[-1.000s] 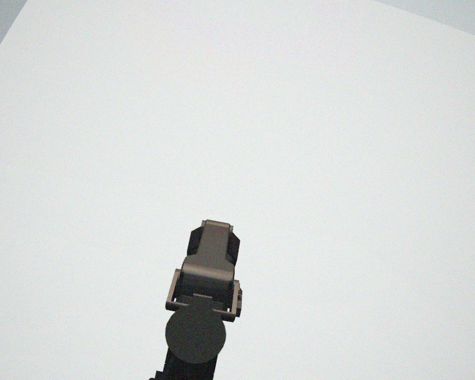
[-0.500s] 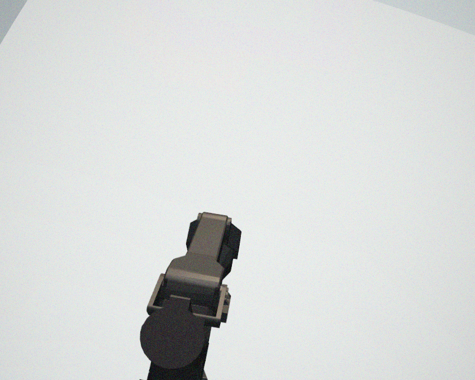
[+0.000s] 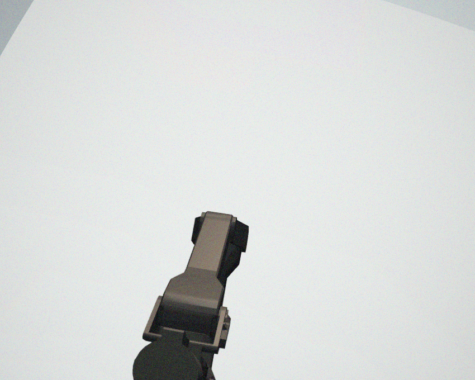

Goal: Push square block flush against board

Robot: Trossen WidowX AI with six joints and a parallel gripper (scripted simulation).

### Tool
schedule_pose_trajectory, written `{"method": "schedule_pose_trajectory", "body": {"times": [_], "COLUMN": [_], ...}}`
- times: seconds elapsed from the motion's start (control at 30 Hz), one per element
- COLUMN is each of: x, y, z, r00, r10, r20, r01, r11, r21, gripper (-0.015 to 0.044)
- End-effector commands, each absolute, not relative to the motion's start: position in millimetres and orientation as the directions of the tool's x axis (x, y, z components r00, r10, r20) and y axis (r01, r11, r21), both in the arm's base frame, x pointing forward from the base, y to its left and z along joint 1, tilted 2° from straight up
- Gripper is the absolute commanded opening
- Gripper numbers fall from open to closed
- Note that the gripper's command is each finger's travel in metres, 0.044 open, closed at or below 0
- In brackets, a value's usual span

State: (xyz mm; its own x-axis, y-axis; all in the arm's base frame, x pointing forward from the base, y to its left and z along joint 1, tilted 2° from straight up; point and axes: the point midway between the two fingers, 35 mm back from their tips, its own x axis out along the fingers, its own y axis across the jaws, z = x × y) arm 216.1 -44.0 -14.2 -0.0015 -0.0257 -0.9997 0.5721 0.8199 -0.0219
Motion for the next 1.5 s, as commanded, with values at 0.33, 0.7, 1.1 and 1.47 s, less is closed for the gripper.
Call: {"method": "schedule_pose_trajectory", "body": {"times": [0.33, 0.7, 1.1, 1.47], "x": [233.8, 231.2, 215.6, 200.8], "y": [-56.4, -53.4, -41.4, -31.4], "z": [-13.5, -13.5, -14.4, -16.0], "r00": [-0.004, -0.005, -0.006, -0.007], "r10": [-0.029, -0.029, -0.028, -0.027], "r20": [-1.0, -1.0, -1.0, -1.0], "r01": [0.571, 0.571, 0.571, 0.571], "r11": [0.821, 0.821, 0.821, 0.821], "r21": [-0.026, -0.026, -0.026, -0.026], "gripper": [0.0, 0.0, 0.0, 0.0]}}
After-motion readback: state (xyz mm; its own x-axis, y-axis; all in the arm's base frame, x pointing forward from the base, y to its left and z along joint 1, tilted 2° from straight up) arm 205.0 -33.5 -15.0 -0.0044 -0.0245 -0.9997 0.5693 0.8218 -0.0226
